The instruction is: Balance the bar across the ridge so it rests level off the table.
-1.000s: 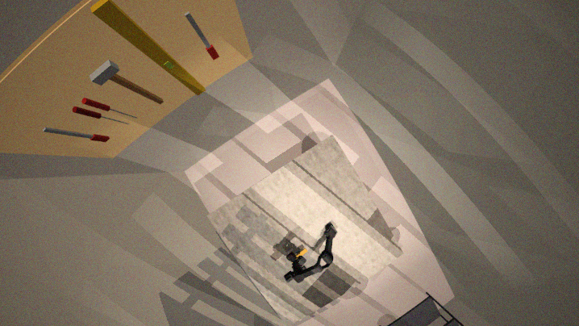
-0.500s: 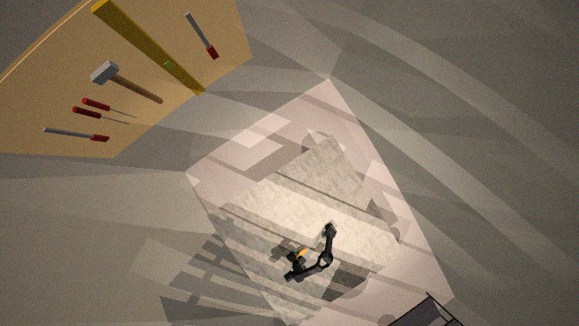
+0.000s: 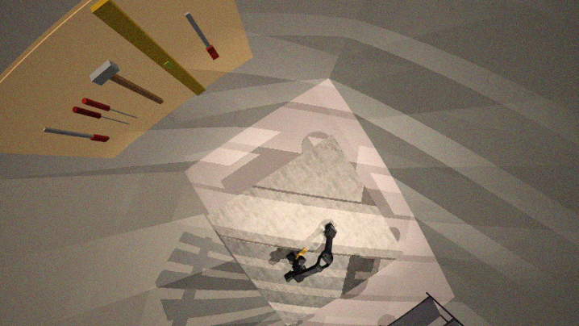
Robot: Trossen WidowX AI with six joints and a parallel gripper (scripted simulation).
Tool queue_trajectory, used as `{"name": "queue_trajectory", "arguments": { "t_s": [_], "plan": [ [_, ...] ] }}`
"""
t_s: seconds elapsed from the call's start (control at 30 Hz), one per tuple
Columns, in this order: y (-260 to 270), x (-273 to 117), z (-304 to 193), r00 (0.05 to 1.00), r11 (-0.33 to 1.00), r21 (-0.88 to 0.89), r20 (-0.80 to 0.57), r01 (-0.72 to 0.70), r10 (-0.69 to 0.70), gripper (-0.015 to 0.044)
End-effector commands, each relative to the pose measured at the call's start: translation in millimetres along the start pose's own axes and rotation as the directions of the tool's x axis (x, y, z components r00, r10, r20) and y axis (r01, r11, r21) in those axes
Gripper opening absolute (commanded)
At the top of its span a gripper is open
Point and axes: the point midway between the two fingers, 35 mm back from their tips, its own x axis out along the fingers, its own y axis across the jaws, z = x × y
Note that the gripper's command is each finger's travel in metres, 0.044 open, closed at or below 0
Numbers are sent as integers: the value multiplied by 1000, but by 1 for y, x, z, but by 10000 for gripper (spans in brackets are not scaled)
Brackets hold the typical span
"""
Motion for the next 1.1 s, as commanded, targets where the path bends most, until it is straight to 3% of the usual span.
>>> {"name": "queue_trajectory", "arguments": {
  "t_s": [0.0,1.07],
  "plan": [
    [-1,1,0,1000,1000,4,0,4,-4,0],
    [-1,3,0,1000,1000,4,0,4,-4,0]
  ]
}}
